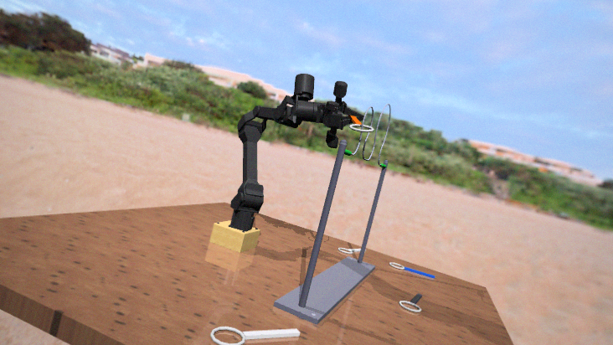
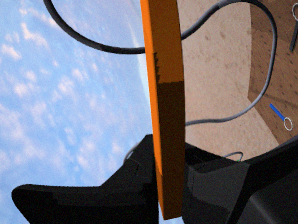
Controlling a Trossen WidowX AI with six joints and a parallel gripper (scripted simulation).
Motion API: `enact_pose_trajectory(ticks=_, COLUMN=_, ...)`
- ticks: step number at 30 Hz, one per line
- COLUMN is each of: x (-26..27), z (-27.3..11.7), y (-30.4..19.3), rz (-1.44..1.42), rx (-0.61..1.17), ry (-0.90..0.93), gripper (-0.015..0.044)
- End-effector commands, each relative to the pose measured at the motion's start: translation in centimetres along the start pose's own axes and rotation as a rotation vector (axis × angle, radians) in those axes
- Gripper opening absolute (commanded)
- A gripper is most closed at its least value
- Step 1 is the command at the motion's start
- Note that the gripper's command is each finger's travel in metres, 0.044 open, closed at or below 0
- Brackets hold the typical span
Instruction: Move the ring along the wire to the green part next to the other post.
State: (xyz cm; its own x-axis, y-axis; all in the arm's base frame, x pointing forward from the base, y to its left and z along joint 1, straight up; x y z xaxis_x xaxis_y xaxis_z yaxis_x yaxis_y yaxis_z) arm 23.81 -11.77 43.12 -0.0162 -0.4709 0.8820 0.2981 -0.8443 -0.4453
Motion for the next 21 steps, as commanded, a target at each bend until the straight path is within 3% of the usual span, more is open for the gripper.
enact_pose_trajectory(ticks=1, x=-0.1, z=0.0, y=0.1, rz=-0.045, rx=-0.003, ry=-0.029, gripper=-0.015)
enact_pose_trajectory(ticks=21, x=-1.8, z=-0.2, y=0.8, rz=-0.381, rx=-0.047, ry=-0.222, gripper=-0.015)
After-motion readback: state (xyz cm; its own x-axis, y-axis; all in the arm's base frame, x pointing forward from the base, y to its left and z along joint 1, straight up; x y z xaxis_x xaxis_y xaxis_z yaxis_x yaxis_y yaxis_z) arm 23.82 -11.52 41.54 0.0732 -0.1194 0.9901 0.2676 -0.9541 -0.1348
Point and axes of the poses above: the point midway between the two fingers, 35 mm back from their tips, its own z axis out along the fingers, its own x axis across the jaws, y = z × x, the point moved 4 cm from there along -z, back along the fingers, and after that the axes turned 11 degrees about z, right-handed, at the moved point
